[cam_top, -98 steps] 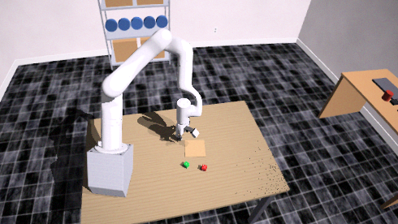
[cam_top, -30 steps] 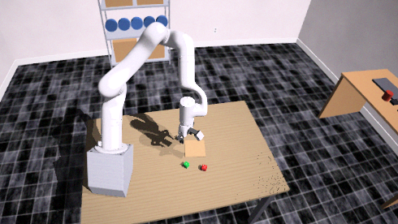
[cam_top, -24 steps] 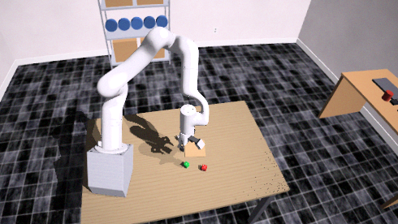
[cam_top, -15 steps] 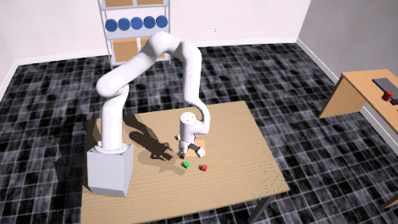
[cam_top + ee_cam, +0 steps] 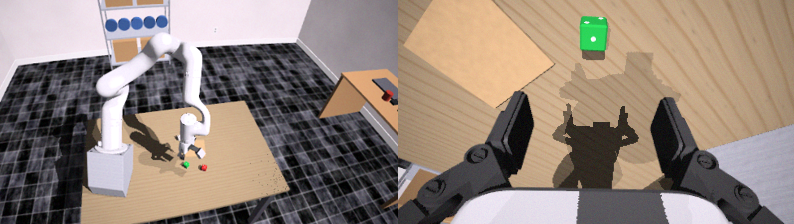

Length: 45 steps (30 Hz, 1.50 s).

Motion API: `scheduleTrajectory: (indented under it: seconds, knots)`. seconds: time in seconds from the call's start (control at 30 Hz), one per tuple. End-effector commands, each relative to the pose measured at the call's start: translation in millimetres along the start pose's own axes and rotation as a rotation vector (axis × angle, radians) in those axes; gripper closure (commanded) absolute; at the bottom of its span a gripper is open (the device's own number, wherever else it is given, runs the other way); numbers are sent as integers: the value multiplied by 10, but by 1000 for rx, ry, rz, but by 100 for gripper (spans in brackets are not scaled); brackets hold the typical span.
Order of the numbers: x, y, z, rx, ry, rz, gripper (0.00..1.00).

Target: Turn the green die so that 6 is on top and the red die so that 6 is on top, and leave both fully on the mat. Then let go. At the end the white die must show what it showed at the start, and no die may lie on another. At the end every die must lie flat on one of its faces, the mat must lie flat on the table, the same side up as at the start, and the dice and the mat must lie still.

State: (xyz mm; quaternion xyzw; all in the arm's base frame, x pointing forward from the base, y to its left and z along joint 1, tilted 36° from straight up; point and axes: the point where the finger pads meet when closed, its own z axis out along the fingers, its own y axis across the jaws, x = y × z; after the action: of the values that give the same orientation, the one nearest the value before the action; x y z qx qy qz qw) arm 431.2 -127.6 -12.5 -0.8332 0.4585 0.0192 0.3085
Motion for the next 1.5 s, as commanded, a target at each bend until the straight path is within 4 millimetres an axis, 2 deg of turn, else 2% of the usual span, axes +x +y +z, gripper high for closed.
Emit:
scheduleTrajectory:
  seconds: [0.0, 0.07, 0.13, 0.17, 1.47]
  knots:
    - [20, -2, 238, -1, 1, 0, 0]
    - [25, 5, 383, -4, 1, 0, 0]
    - [25, 8, 417, -5, 1, 1, 0]
    - [25, 8, 417, -5, 1, 1, 53]
    - [25, 7, 421, -4, 1, 1, 53]
